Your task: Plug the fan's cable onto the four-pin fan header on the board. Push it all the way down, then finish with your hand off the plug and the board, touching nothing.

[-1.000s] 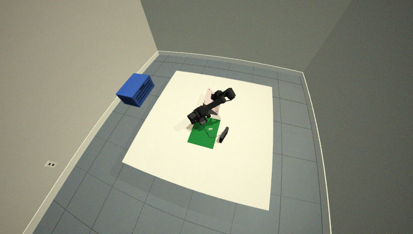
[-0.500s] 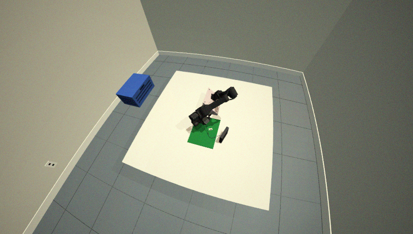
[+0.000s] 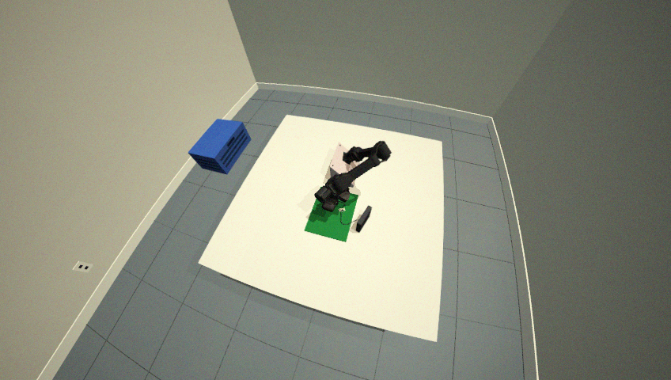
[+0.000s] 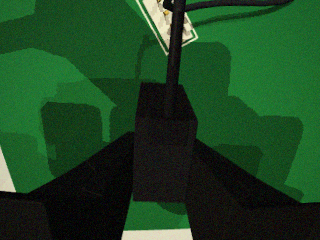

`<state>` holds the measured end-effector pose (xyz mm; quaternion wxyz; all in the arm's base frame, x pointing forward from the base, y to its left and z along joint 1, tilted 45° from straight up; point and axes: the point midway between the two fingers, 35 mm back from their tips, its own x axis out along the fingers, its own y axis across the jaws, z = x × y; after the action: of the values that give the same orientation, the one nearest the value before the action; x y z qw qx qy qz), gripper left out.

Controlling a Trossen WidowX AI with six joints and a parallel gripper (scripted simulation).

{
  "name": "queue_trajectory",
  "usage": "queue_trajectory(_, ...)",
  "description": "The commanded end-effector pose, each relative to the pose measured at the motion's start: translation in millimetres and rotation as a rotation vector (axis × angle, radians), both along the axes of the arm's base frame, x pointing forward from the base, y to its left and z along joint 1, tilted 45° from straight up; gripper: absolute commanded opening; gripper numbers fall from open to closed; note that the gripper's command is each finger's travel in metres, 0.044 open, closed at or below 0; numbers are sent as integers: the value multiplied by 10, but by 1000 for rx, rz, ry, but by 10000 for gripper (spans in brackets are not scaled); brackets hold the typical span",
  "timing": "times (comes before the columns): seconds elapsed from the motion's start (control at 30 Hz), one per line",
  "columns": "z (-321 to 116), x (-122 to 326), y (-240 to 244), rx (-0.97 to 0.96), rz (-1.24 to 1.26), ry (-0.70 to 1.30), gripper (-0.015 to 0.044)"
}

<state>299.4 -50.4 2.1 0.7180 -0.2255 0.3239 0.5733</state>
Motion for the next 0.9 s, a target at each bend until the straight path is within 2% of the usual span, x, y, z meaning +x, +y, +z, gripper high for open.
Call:
queue_trajectory(0.0,70,35,74,-10,87,-83,0)
queue_trajectory(0.43,308,128,323,-61,403,-382,0)
queue_trajectory(0.87,306,153,296,-64,424,-403,0)
